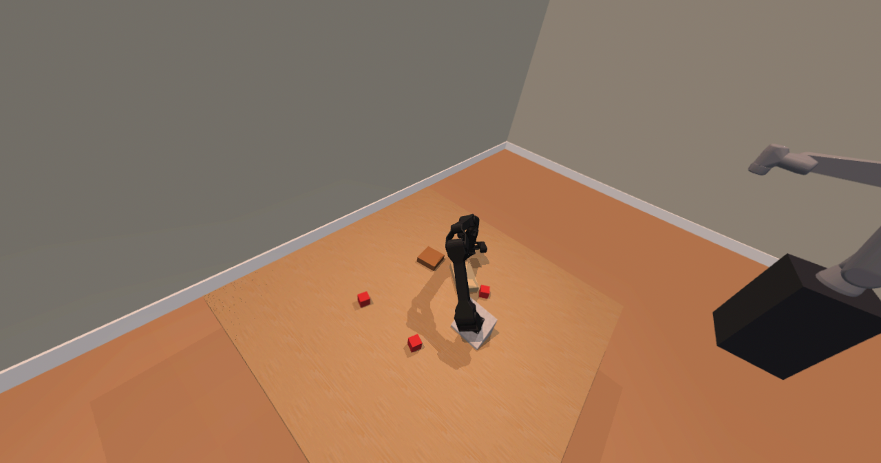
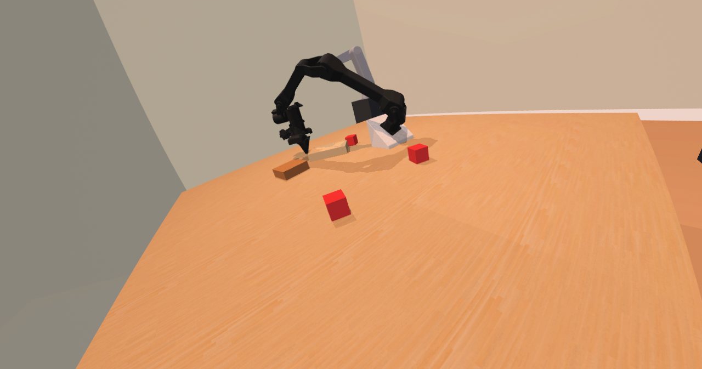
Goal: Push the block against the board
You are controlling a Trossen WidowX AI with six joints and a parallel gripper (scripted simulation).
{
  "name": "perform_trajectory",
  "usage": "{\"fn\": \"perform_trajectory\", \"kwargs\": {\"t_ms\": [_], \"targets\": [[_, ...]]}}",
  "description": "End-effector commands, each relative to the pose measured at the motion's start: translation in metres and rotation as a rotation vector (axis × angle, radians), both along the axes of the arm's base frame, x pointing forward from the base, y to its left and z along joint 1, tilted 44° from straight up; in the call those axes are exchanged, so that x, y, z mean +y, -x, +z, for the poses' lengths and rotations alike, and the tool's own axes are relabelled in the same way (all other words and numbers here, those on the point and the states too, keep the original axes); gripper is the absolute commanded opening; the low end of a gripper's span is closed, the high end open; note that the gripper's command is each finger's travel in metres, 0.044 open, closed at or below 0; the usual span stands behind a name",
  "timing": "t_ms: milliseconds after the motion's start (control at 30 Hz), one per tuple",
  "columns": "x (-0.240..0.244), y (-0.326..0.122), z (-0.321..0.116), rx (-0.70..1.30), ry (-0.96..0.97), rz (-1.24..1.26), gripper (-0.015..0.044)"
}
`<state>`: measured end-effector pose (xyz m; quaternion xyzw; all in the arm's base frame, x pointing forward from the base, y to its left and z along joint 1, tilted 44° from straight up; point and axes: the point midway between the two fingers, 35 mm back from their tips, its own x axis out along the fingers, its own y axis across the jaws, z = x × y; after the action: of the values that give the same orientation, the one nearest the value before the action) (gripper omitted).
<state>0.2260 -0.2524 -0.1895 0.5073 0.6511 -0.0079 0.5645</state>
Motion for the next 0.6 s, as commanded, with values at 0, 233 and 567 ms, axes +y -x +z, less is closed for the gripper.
{"fn": "perform_trajectory", "kwargs": {"t_ms": [0, 233, 567], "targets": [[0.008, 0.0, -0.008, 0.004, -0.009, -0.009, 0.0], [0.011, 0.005, -0.006, 0.005, -0.009, -0.009, 0.0], [0.019, 0.016, -0.001, 0.006, -0.009, -0.009, 0.0]]}}
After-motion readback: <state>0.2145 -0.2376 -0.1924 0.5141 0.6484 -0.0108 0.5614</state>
